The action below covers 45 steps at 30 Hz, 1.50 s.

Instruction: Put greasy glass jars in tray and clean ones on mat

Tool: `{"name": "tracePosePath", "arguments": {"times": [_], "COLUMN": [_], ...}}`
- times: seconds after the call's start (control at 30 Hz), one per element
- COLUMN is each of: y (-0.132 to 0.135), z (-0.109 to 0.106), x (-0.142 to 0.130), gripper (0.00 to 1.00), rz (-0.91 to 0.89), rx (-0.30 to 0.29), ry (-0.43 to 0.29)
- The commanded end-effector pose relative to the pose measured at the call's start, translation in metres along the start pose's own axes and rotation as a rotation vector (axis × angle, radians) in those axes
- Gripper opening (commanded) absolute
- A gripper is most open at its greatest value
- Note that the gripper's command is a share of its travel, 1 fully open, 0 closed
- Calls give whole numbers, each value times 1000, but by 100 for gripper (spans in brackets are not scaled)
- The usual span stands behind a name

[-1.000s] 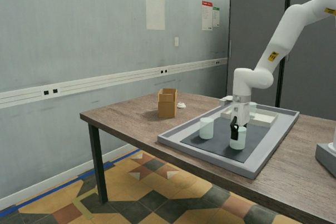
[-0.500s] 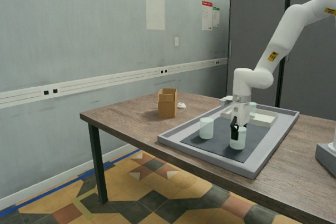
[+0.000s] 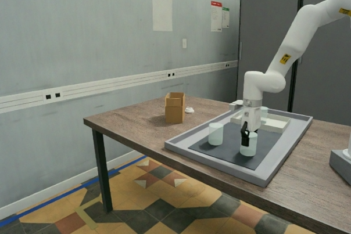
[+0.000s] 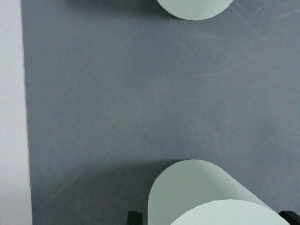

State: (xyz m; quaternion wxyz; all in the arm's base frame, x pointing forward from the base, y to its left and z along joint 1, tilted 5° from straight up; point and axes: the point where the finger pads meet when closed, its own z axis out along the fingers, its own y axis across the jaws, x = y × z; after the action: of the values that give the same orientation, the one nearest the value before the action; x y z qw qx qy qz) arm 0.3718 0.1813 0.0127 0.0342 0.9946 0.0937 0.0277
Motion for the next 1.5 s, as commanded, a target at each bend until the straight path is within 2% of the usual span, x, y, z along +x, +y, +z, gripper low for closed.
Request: {"name": "tracePosePath", "arguments": {"times": [0.0, 1.47], "y": [0, 0], "z": [-1, -1], "x": [1, 1], "gripper": [83, 77], "rz": [0, 0], "rx": [1, 1], "ry": [3, 3]}}
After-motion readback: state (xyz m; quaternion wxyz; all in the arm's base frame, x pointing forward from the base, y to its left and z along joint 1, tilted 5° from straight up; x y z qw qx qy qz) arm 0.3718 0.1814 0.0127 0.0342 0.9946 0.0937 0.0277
